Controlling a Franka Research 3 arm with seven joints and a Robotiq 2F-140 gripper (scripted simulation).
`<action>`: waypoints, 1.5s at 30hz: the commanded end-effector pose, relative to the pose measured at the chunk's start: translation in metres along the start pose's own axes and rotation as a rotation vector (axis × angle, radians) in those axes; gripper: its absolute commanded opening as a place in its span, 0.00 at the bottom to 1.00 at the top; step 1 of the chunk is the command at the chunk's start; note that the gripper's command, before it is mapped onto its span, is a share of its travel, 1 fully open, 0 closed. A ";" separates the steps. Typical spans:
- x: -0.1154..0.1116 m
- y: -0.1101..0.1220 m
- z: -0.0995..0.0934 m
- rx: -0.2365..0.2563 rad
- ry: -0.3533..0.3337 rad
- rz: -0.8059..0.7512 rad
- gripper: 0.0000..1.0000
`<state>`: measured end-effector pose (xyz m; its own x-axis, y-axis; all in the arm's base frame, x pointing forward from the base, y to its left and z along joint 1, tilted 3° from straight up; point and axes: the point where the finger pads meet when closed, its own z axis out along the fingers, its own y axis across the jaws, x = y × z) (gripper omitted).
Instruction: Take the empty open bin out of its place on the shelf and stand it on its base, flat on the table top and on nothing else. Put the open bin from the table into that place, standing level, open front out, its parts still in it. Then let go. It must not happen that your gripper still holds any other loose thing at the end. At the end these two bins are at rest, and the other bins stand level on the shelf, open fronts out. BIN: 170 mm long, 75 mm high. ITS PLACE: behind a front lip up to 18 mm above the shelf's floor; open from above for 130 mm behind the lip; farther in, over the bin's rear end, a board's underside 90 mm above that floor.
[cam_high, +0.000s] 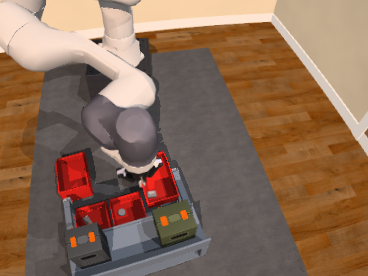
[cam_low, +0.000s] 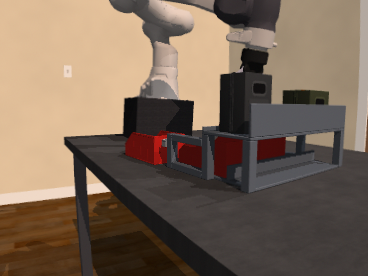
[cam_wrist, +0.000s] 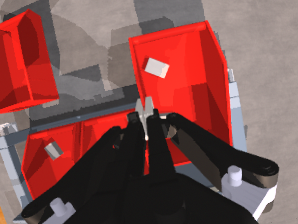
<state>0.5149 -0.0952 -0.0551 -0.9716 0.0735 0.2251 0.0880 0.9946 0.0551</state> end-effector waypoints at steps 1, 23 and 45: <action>0.000 0.001 0.000 -0.002 0.002 -0.007 0.00; 0.000 0.001 0.000 -0.002 0.002 -0.007 0.00; -0.004 0.002 0.009 -0.001 0.001 -0.007 0.00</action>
<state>0.5137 -0.0940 -0.0636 -0.9702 0.0708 0.2315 0.0859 0.9947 0.0559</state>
